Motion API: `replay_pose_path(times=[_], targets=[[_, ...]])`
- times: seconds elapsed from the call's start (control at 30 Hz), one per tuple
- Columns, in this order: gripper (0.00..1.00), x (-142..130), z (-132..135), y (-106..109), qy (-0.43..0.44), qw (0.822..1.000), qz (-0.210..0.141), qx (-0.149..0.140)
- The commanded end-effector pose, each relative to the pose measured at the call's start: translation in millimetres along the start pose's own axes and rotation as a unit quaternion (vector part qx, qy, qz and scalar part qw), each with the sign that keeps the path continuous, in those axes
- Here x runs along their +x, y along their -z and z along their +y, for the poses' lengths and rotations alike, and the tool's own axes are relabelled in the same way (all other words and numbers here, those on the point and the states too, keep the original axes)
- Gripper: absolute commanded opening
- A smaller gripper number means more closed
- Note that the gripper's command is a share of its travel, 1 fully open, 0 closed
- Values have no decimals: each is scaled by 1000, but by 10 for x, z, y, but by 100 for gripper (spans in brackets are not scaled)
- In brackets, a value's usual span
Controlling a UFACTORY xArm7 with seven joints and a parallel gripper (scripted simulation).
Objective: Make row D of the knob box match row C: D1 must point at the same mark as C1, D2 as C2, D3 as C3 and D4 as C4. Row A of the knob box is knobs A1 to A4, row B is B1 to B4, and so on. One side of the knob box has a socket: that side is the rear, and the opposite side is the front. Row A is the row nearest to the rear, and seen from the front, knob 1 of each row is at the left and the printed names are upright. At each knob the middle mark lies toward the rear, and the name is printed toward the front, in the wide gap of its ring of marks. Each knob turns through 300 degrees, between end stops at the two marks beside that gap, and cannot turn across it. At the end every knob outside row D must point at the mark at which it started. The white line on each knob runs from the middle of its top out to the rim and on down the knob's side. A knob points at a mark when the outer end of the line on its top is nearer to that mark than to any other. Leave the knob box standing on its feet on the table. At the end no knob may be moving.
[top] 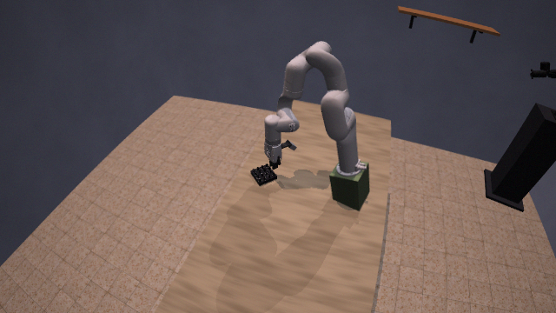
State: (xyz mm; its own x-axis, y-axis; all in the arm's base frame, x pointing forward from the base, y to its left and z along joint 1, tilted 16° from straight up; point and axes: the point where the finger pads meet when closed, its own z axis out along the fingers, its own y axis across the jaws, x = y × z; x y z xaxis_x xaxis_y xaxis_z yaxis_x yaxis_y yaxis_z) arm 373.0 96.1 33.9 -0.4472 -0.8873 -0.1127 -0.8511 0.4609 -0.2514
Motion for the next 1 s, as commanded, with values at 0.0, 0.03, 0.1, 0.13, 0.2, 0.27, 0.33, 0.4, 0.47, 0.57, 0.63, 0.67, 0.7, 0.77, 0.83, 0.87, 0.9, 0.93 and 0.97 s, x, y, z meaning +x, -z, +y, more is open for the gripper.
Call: replay_pose_path(times=[0.0, 0.03, 0.1, 0.13, 0.2, 0.27, 0.33, 0.4, 0.47, 0.57, 0.63, 0.67, 0.7, 0.77, 0.83, 0.87, 0.9, 0.93, 0.97], targets=[[19, -8, -10, 7, 0, 1000, -1, -1], [19, -8, -10, 7, 0, 1000, -1, -1], [19, -8, -10, 7, 0, 1000, -1, -1], [19, -8, -10, 7, 0, 1000, -1, -1], [19, -8, -10, 7, 0, 1000, -1, -1], [19, -8, -10, 7, 0, 1000, -1, -1], [19, -8, -10, 7, 0, 1000, -1, -1], [19, -8, -10, 7, 0, 1000, -1, -1], [19, -8, -10, 7, 0, 1000, -1, -1], [19, -8, -10, 6, 0, 1000, -1, -1], [19, -8, -10, 6, 0, 1000, -1, -1], [19, -8, -10, 6, 0, 1000, -1, -1], [19, -8, -10, 4, 0, 1000, -1, -1], [19, -9, -10, 1, 0, 1000, -1, -1], [19, -9, -10, -4, 0, 1000, -1, -1], [19, -9, -10, -7, 0, 1000, -1, -2], [19, -9, -10, -11, 0, 1000, -1, -2], [19, -9, -10, -16, 0, 1000, -1, -2], [19, -9, -10, -20, 0, 1000, -1, -2]])
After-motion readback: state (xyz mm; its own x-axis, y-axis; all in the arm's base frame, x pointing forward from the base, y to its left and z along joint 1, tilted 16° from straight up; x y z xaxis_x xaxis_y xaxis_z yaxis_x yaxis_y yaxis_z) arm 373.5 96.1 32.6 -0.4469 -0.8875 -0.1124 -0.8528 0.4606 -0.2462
